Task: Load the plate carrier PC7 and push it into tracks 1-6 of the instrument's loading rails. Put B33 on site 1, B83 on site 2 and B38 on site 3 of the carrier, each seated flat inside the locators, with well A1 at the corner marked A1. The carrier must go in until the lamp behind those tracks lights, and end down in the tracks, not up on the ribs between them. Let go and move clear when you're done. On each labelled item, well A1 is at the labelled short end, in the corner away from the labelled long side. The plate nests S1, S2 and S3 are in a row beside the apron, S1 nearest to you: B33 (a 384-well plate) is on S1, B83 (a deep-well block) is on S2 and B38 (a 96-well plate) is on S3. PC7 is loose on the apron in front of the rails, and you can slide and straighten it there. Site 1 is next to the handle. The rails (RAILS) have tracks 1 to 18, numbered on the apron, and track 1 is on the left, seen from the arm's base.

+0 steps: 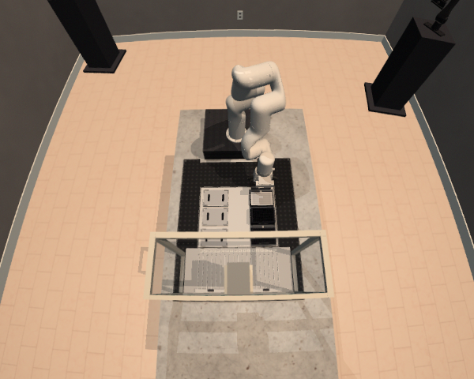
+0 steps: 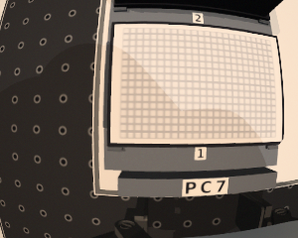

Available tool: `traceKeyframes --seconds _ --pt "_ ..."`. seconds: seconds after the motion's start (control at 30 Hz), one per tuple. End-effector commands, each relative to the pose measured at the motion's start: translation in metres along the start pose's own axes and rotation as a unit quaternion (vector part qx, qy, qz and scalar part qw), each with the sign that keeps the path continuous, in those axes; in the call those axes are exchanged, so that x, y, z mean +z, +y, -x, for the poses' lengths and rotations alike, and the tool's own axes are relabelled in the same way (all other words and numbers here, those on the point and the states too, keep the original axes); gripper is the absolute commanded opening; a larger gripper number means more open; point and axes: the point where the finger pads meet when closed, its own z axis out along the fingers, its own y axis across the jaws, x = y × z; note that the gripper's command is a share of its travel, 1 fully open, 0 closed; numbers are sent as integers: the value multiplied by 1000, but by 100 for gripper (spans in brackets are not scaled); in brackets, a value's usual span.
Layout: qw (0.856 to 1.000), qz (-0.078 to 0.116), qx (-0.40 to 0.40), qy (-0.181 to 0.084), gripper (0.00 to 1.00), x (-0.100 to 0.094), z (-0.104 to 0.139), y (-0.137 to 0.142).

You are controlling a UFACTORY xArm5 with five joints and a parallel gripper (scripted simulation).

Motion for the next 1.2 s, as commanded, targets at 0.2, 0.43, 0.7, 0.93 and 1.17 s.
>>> traceKeyframes --seconds 0.2,0.43,0.7,0.93,1.17 --pt "1000 -5 0 -1 81 -1 -5 -1" --pt "1000 -5 0 -1 81 -1 -10 -1" --pt "1000 -5 0 -1 81 -1 -18 -1" --pt "1000 -5 0 -1 81 -1 -23 -1" --pt "1000 -5 0 -1 81 -1 -30 -1"
